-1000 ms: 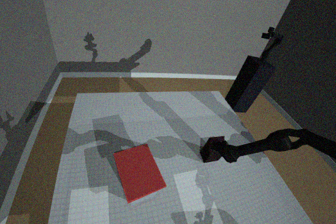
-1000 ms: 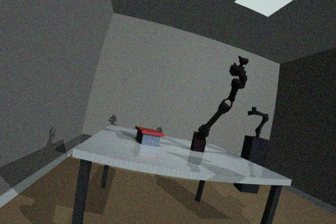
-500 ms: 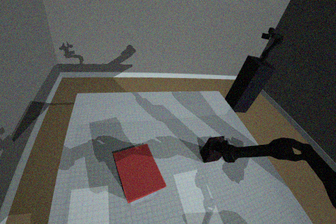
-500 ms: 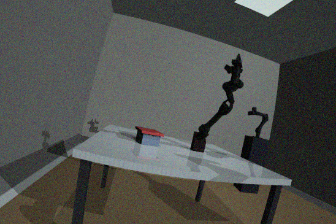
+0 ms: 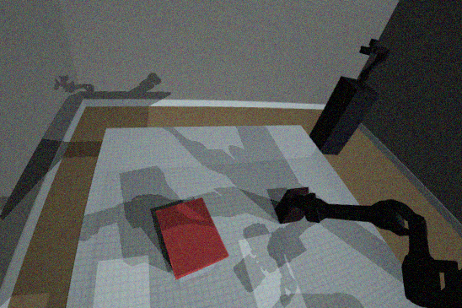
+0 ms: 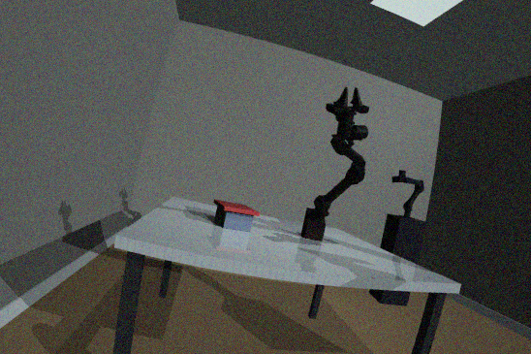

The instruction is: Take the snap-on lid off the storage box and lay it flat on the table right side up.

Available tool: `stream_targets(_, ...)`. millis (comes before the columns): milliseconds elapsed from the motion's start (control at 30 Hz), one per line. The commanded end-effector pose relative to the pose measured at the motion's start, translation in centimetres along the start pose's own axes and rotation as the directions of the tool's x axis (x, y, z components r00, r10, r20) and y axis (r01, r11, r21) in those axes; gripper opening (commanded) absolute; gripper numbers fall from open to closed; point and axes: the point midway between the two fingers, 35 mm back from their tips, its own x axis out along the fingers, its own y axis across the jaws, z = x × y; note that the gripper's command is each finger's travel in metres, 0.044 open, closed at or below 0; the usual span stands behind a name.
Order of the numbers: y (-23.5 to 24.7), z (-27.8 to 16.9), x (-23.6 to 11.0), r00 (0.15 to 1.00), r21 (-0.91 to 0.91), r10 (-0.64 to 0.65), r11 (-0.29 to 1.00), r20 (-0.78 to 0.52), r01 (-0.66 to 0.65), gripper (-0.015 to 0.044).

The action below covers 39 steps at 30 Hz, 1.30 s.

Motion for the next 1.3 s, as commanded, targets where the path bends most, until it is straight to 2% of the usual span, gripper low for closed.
stream_targets(0,-3.8,1.4,-1.1,0.995,-0.144,-0.101,0.985,-0.010,0.099,0.0235)
stream_targets(200,-11.3,4.5,-4.1,0.944,-0.326,-0.328,0.897,-0.037,0.299,0.0235)
stream_targets(300,-13.3,5.6,-5.2,0.918,-0.364,-0.396,0.861,-0.040,0.355,0.0235)
stream_targets(500,-20.4,11.0,-10.8,0.764,-0.472,-0.645,0.677,-0.010,0.565,0.0235)
stream_targets(600,-21.9,12.7,-12.6,0.712,-0.487,-0.702,0.620,0.006,0.615,0.0235)
stream_targets(867,-26.5,21.0,-22.5,0.406,-0.482,-0.908,0.314,0.098,0.818,0.0235)
stream_targets(933,-26.7,21.7,-23.4,0.378,-0.475,-0.920,0.287,0.105,0.832,0.0235)
stream_targets(1200,-26.5,28.8,-34.8,0.041,-0.321,-0.987,-0.011,0.153,0.947,0.0235)
stream_targets(1267,-26.3,29.2,-35.8,0.012,-0.302,-0.988,-0.035,0.152,0.953,0.0235)
